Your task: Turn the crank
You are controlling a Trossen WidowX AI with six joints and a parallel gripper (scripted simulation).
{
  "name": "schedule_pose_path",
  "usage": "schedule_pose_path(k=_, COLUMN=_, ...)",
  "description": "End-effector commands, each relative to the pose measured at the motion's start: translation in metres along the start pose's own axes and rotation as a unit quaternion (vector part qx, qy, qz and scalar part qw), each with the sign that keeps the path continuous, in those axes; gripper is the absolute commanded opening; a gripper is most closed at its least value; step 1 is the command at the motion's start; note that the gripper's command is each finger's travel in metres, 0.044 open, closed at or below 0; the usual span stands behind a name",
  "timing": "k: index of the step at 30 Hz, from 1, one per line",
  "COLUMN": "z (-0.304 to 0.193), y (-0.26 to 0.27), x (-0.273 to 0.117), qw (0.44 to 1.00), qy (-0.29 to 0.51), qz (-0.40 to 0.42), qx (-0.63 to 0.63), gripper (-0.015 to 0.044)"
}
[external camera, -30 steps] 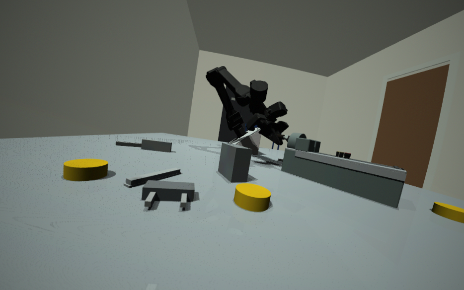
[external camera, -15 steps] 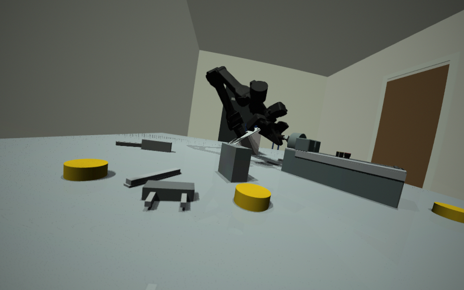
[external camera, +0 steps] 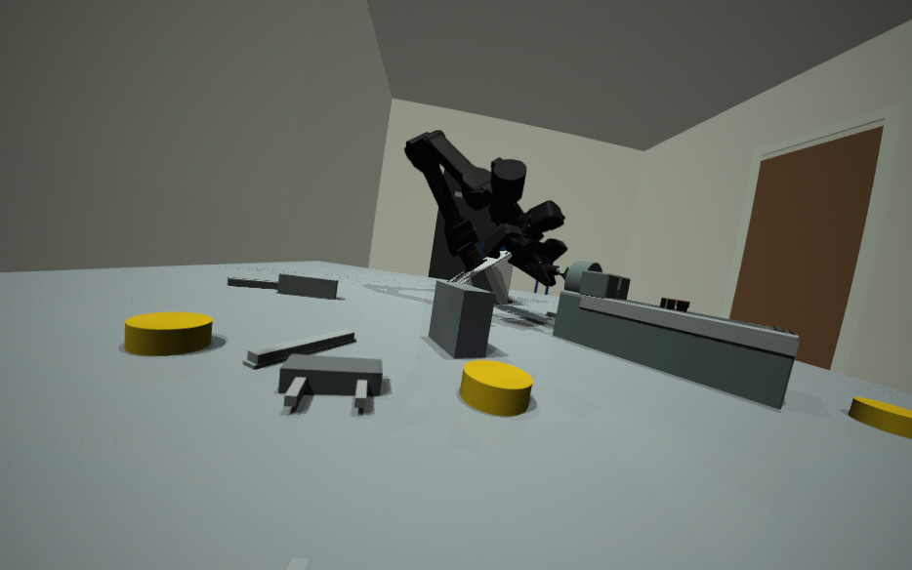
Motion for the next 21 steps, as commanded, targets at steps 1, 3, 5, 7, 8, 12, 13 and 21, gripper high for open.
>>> schedule_pose_path(k=1, z=0.0000, y=0.0001, x=0.0000, qw=1.000, qy=0.000, qz=0.000, qx=0.000, gripper=0.0000)
schedule_pose_path(k=3, z=0.0000, y=0.0001, x=0.0000, qw=1.000, qy=0.000, qz=0.000, qx=0.000, gripper=0.0000)
schedule_pose_path(k=5, z=0.0000, y=0.0001, x=0.0000, qw=1.000, qy=0.000, qz=0.000, qx=0.000, gripper=0.0052)
schedule_pose_path(k=7, z=0.0000, y=0.0001, x=0.0000, qw=1.000, qy=0.000, qz=0.000, qx=0.000, gripper=0.0105)
schedule_pose_path(k=8, z=0.0000, y=0.0001, x=0.0000, qw=1.000, qy=0.000, qz=0.000, qx=0.000, gripper=0.0131)
schedule_pose_path(k=12, z=0.0000, y=0.0001, x=0.0000, qw=1.000, qy=0.000, qz=0.000, qx=0.000, gripper=0.0236)
schedule_pose_path(k=13, z=0.0000, y=0.0001, x=0.0000, qw=1.000, qy=0.000, qz=0.000, qx=0.000, gripper=0.0262)
schedule_pose_path(k=21, z=0.0009, y=0.0001, x=-0.0007, qw=1.000, qy=0.000, qz=0.000, qx=0.000, gripper=0.0440)
Point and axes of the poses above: the point midway between the two fingers, 35 mm back from their tips, its own x axis out along the fingers, its own y axis across the jaws, z = x × y, the point moved 6 cm from there along -x, back along the fingers, and after that the axes turned 3 degrees about x, right-handed, at the moved point
